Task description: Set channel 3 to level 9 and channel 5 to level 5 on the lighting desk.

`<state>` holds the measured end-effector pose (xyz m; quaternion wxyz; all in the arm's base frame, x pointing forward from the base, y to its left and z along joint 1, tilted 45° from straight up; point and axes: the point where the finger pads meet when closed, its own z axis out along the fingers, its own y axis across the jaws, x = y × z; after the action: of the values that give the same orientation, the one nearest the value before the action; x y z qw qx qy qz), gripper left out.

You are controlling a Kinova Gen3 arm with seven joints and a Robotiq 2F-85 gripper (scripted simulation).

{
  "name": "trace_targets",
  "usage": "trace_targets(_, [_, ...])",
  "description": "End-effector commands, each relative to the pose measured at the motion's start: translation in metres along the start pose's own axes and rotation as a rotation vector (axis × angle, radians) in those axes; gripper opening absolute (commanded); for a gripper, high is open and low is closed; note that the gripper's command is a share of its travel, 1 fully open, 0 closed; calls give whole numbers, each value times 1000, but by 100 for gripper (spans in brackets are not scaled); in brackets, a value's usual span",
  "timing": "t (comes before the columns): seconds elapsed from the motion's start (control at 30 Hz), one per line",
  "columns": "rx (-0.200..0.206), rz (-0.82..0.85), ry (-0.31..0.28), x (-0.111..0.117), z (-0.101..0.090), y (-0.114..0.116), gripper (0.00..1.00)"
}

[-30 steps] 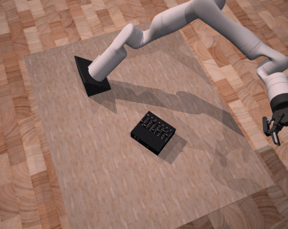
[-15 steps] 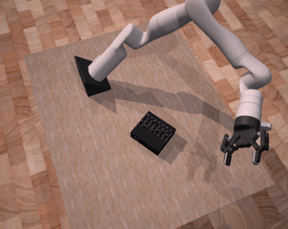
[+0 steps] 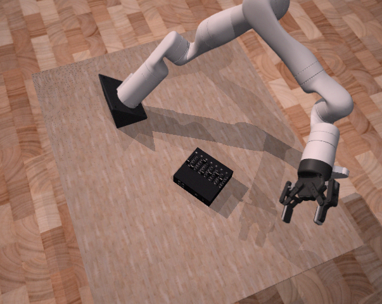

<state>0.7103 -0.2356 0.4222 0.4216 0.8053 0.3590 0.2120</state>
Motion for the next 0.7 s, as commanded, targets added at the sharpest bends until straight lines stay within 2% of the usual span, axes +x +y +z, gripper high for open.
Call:
trace_targets(0.0, [0,3,-6,-5,2,1,100])
trace_targets(0.07, [0,3,-6,-5,2,1,100])
trace_targets(0.1, [50,34,-4,-11,10,-18,100])
trace_targets(0.33, [50,34,-4,-11,10,-18,100])
trace_targets(0.37, [100,67,-2,-16,16,-37,100])
trace_targets(0.6, [100,67,-2,-16,16,-37,100])
trace_targets(0.63, [150,100,-1,-21,21,-57,100])
trace_targets(0.67, [150,100,-1,-21,21,-57,100])
